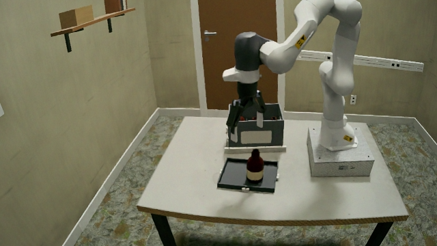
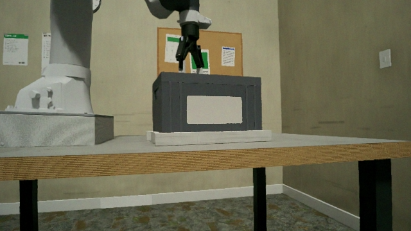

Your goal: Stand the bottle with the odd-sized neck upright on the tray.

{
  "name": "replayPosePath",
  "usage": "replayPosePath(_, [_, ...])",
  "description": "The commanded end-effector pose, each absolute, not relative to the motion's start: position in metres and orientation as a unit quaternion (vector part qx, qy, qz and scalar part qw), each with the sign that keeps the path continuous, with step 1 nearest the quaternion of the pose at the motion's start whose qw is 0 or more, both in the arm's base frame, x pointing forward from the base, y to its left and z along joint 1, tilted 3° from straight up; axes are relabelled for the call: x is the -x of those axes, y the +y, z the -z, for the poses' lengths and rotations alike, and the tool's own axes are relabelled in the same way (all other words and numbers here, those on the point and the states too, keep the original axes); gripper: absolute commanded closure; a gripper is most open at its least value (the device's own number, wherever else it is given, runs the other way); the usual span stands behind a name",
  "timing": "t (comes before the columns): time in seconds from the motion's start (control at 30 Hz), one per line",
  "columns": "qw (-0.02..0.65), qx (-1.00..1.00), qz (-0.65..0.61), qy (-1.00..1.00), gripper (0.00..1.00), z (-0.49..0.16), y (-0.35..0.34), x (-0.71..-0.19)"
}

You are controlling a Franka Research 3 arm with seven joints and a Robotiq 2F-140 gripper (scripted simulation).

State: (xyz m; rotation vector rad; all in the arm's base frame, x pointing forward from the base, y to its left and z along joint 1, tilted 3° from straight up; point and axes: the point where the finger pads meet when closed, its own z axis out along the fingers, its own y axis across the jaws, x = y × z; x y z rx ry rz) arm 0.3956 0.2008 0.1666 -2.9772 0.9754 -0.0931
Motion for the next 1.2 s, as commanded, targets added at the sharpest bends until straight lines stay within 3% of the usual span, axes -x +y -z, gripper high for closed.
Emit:
replayPosePath(0.0, [-0.001,0.951,0.022,0.309,0.0,-0.17,0.199,-0.39])
replayPosePath(0.67, [-0.001,0.951,0.022,0.309,0.0,-0.186,0.199,-0.39])
replayPosePath(0.7, [-0.001,0.951,0.022,0.309,0.9,-0.186,0.199,-0.39])
replayPosePath(1.17, [-0.001,0.951,0.022,0.309,0.9,-0.186,0.199,-0.39])
